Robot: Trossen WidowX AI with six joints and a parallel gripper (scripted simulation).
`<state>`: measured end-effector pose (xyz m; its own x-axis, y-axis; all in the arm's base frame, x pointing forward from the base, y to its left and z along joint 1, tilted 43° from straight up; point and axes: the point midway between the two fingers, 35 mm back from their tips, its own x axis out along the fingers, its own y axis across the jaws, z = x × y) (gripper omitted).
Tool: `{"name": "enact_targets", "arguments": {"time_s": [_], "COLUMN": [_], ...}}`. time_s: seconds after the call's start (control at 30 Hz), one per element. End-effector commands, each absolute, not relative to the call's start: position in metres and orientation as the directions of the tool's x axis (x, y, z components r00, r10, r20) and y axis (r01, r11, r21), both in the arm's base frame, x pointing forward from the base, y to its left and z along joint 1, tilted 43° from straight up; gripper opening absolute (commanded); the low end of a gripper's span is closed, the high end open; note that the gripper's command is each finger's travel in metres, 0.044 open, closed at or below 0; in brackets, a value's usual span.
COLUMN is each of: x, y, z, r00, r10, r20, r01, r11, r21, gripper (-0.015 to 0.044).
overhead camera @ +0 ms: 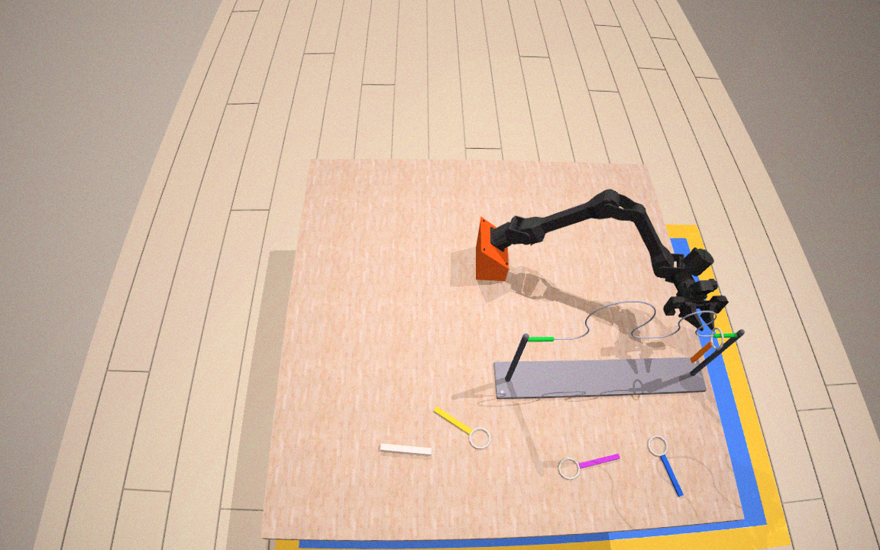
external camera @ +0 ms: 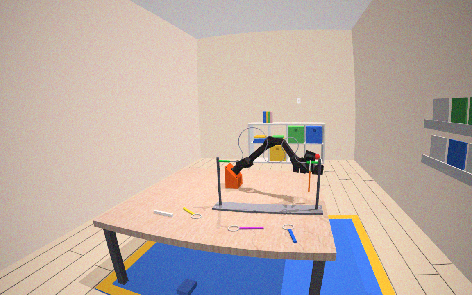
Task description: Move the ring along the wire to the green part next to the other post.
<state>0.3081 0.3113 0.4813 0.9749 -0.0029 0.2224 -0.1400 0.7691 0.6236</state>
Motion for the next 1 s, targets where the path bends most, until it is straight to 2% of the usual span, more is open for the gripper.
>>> {"name": "enact_targets", "arguments": {"time_s": [0.0, 0.23, 0.5, 0.73, 0.97], "x": [0.298, 0.262, 0.264, 0.309, 0.311], "y": [0.341, 0.404, 0.403, 0.371, 0.369], "z": [0.454, 0.382, 0.383, 0.42, 0.419], "r00": [0.986, 0.998, 0.998, 0.998, 0.998], "r10": [0.015, 0.034, 0.034, 0.034, 0.034], "r20": [0.166, 0.053, 0.054, 0.06, 0.06], "r01": [-0.122, -0.062, -0.062, -0.067, -0.067], "r11": [0.742, 0.695, 0.695, 0.696, 0.696], "r21": [0.659, 0.716, 0.716, 0.715, 0.715], "gripper": [0.016, 0.016, 0.016, 0.016, 0.016]}}
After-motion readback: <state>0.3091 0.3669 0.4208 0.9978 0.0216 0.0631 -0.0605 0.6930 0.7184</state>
